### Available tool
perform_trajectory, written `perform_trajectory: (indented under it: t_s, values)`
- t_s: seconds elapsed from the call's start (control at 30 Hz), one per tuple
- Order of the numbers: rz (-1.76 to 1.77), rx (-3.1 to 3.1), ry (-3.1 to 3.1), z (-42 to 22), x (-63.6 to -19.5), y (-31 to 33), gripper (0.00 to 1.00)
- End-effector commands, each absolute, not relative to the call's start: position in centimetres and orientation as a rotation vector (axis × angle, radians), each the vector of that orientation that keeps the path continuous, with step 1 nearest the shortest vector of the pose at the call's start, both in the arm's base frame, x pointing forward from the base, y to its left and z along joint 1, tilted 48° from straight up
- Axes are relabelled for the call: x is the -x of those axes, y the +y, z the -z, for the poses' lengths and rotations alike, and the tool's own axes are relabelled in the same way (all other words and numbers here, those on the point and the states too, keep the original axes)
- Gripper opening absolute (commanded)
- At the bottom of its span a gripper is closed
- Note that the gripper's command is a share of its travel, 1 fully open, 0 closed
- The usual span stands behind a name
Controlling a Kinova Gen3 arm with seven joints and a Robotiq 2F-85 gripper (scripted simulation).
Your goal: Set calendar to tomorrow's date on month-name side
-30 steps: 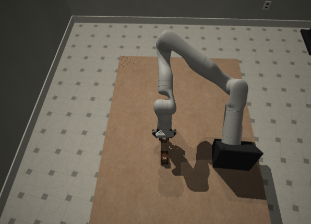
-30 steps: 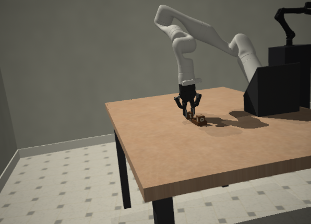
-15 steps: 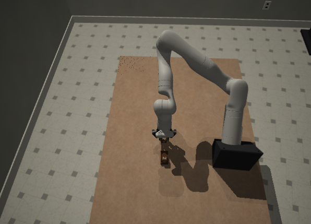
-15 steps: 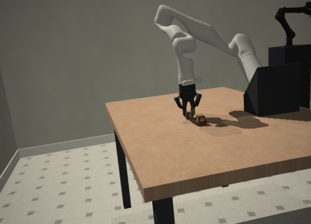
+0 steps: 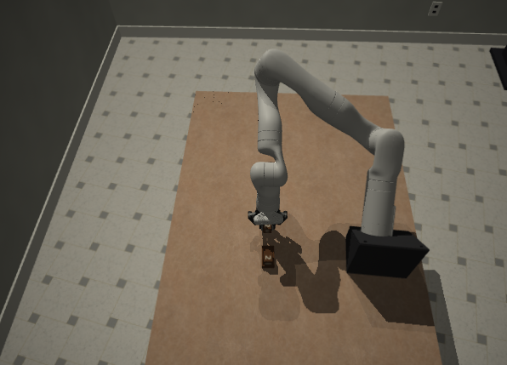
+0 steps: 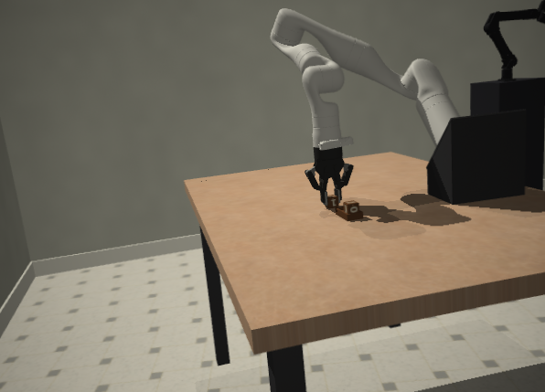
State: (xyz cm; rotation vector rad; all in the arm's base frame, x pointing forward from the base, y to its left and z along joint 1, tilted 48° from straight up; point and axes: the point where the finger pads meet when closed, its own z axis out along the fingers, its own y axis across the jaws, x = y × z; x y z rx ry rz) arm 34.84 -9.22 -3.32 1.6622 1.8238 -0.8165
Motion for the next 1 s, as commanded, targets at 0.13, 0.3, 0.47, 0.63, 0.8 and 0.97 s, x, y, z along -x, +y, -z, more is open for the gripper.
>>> perform_trajectory:
  t_s: [0.13,0.3,0.47,0.63,0.8,0.97]
  values:
    - [0.814,-1.662,1.824,3.30,-34.89,-9.15,0.26]
    - [0.814,-1.662,1.824,3.30,-34.89,-9.15,0.26]
    - [0.814,-1.662,1.824,3.30,-34.89,-9.15,0.26]
    - [0.814,-1.662,1.824,3.30,-34.89,-9.15,0.26]
    - [0.814,-1.662,1.824,3.30,-34.89,-9.15,0.26]
    - [0.814,-1.662,1.824,3.30,-34.89,-9.15,0.30]
